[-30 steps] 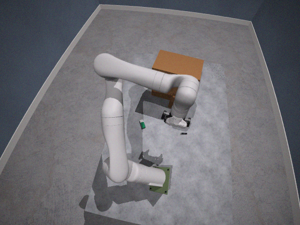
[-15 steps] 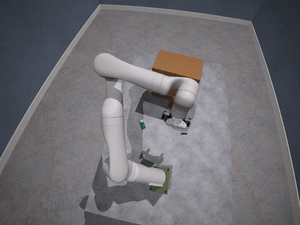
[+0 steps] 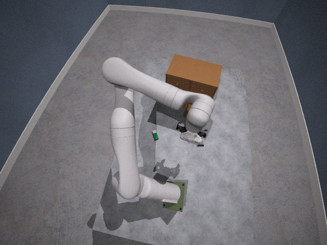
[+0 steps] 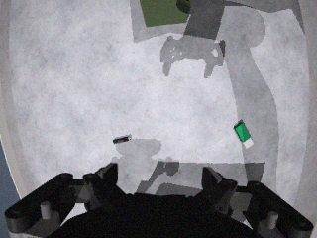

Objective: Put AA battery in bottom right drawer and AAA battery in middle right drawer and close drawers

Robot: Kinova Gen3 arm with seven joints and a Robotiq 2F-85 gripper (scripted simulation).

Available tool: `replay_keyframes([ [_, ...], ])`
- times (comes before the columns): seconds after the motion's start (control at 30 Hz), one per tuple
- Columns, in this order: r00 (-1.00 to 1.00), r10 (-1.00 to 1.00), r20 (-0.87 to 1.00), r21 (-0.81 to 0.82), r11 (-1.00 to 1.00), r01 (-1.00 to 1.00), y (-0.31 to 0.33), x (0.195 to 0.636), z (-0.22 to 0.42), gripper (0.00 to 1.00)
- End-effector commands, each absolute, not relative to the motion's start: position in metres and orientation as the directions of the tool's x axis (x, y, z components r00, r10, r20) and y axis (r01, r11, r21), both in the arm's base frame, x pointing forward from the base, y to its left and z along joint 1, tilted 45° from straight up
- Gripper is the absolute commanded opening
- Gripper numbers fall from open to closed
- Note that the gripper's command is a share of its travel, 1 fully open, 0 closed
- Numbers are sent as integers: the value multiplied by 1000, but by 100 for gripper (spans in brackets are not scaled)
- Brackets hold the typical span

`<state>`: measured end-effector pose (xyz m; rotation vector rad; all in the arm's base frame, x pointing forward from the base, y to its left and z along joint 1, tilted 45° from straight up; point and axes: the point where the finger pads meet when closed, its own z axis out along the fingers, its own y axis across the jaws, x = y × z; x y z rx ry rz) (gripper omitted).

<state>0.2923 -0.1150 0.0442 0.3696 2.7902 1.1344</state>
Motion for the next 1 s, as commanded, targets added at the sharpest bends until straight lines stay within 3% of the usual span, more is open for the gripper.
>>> replay_keyframes([
  [0.0, -957, 290, -20, 701, 687, 193, -112, 292, 42, 100],
  [0.97, -829, 496, -258, 701, 687, 193, -90, 324, 11, 100],
])
